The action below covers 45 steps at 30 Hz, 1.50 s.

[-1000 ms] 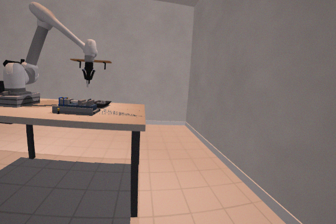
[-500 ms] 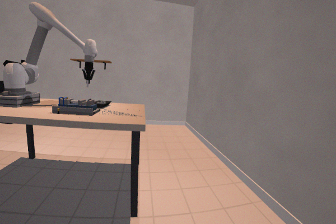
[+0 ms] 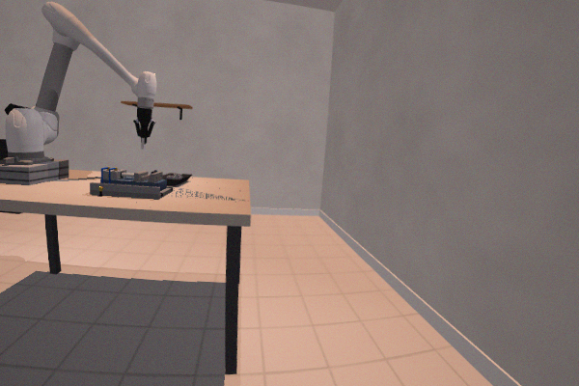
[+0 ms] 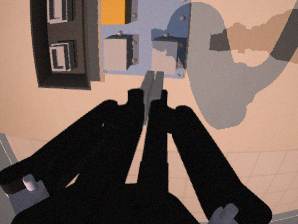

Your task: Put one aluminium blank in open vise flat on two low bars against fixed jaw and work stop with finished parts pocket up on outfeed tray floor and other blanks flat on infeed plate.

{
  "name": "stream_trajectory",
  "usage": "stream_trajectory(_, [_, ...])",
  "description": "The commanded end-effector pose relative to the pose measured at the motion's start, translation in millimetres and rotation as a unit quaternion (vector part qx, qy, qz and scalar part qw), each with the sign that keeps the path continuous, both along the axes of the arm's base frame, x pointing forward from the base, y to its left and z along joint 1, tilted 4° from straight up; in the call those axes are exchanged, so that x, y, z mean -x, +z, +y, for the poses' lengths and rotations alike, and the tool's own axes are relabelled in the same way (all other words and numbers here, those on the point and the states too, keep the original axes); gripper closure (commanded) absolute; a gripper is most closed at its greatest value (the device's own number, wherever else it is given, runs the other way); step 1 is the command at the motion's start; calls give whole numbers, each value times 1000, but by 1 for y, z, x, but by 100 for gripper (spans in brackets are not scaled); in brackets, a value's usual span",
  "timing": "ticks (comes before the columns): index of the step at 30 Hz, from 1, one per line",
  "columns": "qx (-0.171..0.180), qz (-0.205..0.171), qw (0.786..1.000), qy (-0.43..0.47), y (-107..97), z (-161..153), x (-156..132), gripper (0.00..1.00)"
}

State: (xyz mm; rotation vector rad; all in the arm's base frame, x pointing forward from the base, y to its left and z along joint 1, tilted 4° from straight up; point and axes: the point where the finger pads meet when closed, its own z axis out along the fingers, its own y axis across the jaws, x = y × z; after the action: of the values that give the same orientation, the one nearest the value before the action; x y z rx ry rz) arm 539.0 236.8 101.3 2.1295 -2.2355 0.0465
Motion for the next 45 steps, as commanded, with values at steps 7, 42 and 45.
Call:
stream_trajectory(7, [0, 0, 1000, 1, 0, 4, 4, 60])
stream_trajectory(42, [0, 0, 1000, 1, -4, 4, 4, 60])
stream_trajectory(45, [0, 0, 1000, 1, -7, 3, 4, 60])
